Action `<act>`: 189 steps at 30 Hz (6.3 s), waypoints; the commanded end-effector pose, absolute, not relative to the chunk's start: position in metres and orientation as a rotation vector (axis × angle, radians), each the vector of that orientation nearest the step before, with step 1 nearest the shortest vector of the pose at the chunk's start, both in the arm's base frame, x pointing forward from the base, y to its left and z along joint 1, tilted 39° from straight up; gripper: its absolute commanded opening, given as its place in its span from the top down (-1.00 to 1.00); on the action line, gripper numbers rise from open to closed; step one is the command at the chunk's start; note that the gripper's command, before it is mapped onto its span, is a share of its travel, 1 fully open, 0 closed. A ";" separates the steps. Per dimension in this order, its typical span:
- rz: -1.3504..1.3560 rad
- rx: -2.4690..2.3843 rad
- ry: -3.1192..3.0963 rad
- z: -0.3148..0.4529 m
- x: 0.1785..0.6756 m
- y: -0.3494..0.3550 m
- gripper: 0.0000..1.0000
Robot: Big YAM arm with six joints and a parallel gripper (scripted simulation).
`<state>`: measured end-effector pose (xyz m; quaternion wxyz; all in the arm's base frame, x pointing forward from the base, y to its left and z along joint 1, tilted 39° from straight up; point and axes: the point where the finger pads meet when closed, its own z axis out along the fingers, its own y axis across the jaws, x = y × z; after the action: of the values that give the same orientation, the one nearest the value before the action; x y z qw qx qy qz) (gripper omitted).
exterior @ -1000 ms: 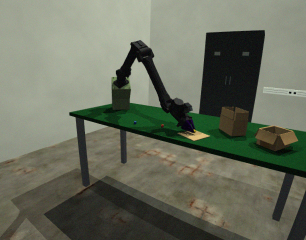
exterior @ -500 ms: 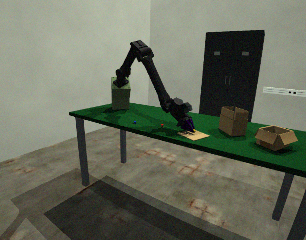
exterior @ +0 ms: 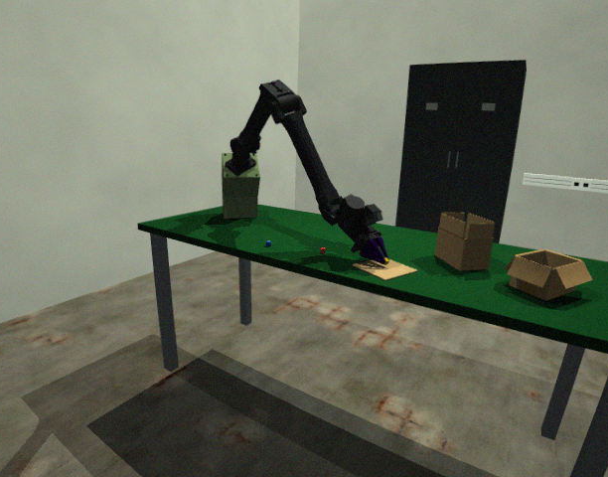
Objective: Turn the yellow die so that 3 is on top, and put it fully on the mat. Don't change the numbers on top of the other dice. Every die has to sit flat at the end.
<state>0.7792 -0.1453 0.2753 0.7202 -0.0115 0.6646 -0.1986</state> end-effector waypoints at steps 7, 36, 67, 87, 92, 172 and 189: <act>-0.438 -0.013 1.401 0.302 0.787 -0.151 0.79; -0.440 -0.013 1.409 0.296 0.790 -0.154 0.79; -0.440 -0.013 1.409 0.296 0.790 -0.154 0.79; -0.440 -0.013 1.409 0.296 0.790 -0.154 0.79; -0.440 -0.013 1.409 0.296 0.790 -0.154 0.71; -0.425 -0.029 1.408 0.293 0.734 -0.122 0.40; -0.431 -0.038 1.441 0.315 0.714 -0.108 0.40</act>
<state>0.7253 -0.1311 0.2763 0.7165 -0.0088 0.6684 -0.1995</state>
